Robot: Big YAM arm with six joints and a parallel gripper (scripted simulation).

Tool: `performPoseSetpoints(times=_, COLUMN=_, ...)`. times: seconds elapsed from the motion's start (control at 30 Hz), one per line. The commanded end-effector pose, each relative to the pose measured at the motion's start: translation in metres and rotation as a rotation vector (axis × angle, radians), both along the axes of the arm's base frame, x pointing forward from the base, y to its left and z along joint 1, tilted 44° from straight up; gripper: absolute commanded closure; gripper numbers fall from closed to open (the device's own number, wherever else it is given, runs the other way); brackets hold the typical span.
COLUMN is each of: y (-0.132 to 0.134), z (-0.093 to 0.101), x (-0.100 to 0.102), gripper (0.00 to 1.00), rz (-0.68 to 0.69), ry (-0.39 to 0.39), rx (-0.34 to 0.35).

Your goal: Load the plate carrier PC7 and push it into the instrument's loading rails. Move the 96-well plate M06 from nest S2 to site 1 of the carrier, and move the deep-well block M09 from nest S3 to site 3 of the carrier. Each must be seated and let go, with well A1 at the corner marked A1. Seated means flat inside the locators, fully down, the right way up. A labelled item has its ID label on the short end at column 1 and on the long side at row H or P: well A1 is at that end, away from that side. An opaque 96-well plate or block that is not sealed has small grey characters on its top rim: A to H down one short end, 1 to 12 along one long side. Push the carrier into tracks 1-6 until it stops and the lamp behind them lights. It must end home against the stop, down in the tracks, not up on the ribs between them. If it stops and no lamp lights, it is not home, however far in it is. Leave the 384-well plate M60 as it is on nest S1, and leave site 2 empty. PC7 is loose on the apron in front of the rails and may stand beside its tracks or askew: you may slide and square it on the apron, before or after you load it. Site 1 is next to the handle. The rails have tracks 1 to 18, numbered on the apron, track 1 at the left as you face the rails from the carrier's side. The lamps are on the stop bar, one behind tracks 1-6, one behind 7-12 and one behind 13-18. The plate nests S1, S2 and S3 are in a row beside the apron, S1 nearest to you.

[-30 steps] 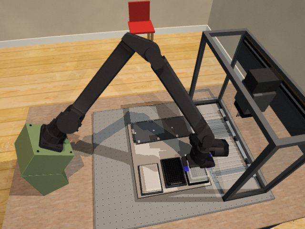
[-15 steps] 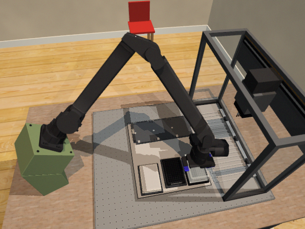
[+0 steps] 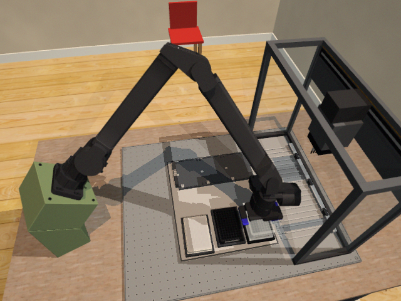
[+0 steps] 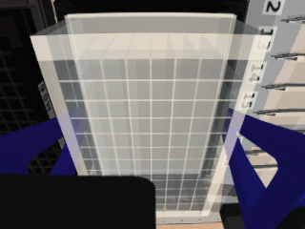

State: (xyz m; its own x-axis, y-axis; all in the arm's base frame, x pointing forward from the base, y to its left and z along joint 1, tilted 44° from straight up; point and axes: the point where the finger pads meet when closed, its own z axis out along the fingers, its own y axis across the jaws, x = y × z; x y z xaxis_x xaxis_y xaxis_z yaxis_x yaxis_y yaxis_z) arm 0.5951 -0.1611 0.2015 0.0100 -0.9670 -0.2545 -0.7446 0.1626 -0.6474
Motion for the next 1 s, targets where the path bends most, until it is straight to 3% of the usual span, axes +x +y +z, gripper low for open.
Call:
performPoseSetpoints(times=0.0, y=-0.001, z=0.009, x=0.012, gripper=0.0, rz=-0.006, ry=-0.017, rx=0.002)
performPoseSetpoints(times=0.03, y=-0.006, z=0.019, x=0.007, gripper=1.0, rz=-0.013, ry=-0.021, rx=0.0)
performPoseSetpoints(times=0.87, y=-0.005, z=0.018, x=0.003, gripper=1.0, rz=-0.006, ry=-0.026, rx=-0.008)
performPoseSetpoints(times=0.9, y=-0.012, z=0.036, x=-0.002, gripper=1.0, rz=-0.019, ry=-0.045, rx=-0.013)
performPoseSetpoints(times=0.97, y=-0.014, z=0.035, x=-0.009, gripper=1.0, rz=-0.013, ry=-0.039, rx=-0.017)
